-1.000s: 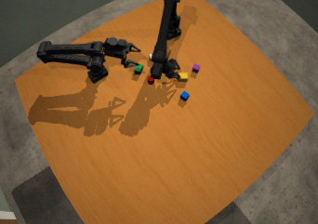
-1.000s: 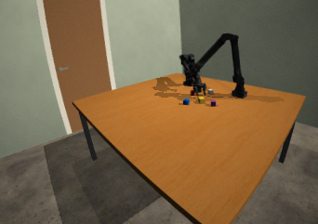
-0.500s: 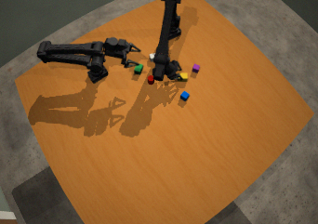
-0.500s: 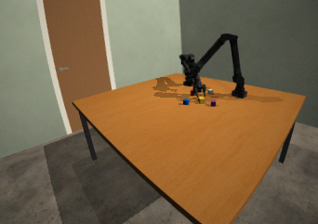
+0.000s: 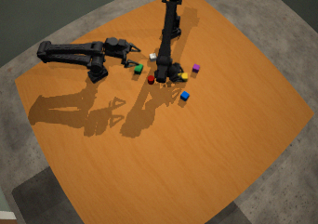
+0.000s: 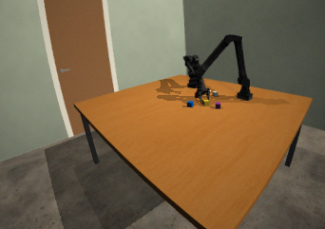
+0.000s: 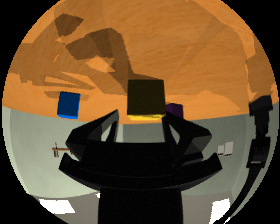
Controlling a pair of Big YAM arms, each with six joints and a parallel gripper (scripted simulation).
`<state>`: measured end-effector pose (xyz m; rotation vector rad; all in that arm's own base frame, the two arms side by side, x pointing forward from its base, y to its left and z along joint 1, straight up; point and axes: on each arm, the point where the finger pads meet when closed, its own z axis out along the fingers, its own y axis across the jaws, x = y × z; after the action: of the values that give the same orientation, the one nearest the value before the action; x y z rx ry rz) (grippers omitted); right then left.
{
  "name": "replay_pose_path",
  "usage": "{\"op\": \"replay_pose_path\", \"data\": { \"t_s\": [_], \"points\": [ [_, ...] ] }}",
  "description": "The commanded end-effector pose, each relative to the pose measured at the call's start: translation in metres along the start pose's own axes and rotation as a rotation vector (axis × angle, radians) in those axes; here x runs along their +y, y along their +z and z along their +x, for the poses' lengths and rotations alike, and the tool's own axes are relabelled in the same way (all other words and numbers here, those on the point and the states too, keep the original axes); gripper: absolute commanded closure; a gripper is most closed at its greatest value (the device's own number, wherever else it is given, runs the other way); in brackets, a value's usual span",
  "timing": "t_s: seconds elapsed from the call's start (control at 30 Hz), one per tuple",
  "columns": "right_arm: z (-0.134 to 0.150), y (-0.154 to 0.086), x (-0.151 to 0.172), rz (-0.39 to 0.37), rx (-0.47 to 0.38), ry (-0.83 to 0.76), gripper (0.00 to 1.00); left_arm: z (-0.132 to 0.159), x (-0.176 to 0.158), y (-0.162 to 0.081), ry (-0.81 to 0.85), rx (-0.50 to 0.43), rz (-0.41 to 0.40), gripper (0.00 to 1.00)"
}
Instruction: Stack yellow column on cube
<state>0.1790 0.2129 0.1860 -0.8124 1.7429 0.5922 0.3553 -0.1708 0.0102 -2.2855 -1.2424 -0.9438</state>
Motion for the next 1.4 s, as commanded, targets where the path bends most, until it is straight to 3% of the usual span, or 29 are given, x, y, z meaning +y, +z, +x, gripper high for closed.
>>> {"op": "replay_pose_path", "data": {
  "t_s": [0.0, 0.37, 0.4, 0.53, 0.57, 1.1, 1.13, 1.17, 1.37],
  "points": [
    [-0.015, -0.001, 0.0, -0.001, -0.033, 0.001, 0.0, 0.0, -0.002, 0.008, 0.008, 0.002, 0.003, 0.36],
    [-0.015, -0.001, 0.0, -0.001, -0.033, 0.001, 0.0, 0.001, 0.006, 0.003, -0.007, -0.003, -0.021, 0.36],
    [-0.015, -0.001, 0.0, -0.001, -0.033, 0.001, 0.0, 0.001, 0.005, 0.002, -0.006, -0.002, -0.015, 0.44],
    [-0.015, -0.001, 0.0, -0.001, -0.033, 0.001, 0.0, 0.001, 0.005, 0.002, -0.006, -0.002, -0.015, 0.44],
    [-0.015, -0.001, 0.0, -0.001, -0.033, 0.001, 0.0, 0.001, 0.005, 0.002, -0.006, -0.002, -0.015, 0.49],
    [-0.015, -0.001, 0.0, -0.001, -0.033, 0.001, 0.0, 0.001, 0.005, 0.002, -0.006, -0.002, -0.015, 0.66],
    [-0.015, -0.001, 0.0, -0.001, -0.033, 0.001, 0.0, 0.001, 0.005, 0.002, -0.006, -0.002, -0.015, 0.77],
    [-0.015, -0.001, 0.0, -0.001, -0.033, 0.001, 0.0, 0.001, 0.005, 0.002, -0.006, -0.002, -0.015, 0.66],
    [-0.015, -0.001, 0.0, -0.001, -0.033, 0.001, 0.0, 0.029, 0.012, -0.027, -0.021, -0.007, -0.034, 0.65]
  ]
}}
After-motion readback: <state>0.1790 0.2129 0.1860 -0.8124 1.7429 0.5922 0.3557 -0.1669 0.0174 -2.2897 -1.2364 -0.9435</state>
